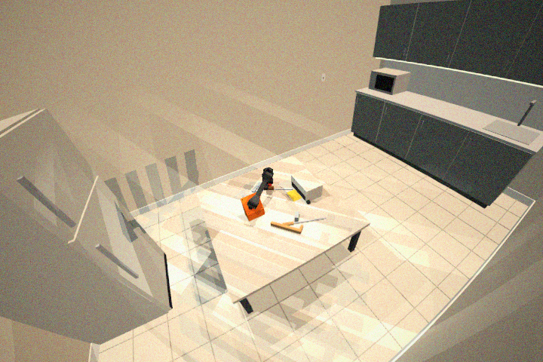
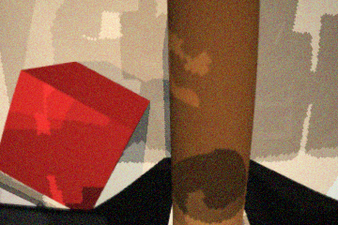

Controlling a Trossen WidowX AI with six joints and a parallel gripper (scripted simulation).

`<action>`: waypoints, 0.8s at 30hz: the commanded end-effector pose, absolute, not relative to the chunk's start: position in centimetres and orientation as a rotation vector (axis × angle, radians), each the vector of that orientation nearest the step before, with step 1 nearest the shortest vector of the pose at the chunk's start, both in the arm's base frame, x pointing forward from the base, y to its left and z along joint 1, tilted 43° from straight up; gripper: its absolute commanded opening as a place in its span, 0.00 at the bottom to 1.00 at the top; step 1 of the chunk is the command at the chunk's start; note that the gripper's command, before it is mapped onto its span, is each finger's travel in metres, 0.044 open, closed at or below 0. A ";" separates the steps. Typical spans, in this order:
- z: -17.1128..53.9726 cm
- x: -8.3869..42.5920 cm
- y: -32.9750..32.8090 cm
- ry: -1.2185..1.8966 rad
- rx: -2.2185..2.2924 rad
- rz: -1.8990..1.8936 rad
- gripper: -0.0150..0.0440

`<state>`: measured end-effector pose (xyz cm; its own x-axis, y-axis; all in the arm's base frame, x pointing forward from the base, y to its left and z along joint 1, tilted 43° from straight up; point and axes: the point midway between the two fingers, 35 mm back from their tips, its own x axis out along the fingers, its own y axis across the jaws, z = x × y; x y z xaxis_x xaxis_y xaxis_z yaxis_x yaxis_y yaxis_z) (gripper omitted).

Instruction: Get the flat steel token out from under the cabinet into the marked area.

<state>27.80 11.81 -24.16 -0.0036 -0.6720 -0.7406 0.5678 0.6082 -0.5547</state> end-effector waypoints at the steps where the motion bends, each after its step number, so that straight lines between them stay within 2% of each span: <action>1: -23.8 28.7 11.4 1.234 -0.107 -0.977 0.25; 24: -22.0 32.7 9.3 1.234 -0.114 -0.976 0.25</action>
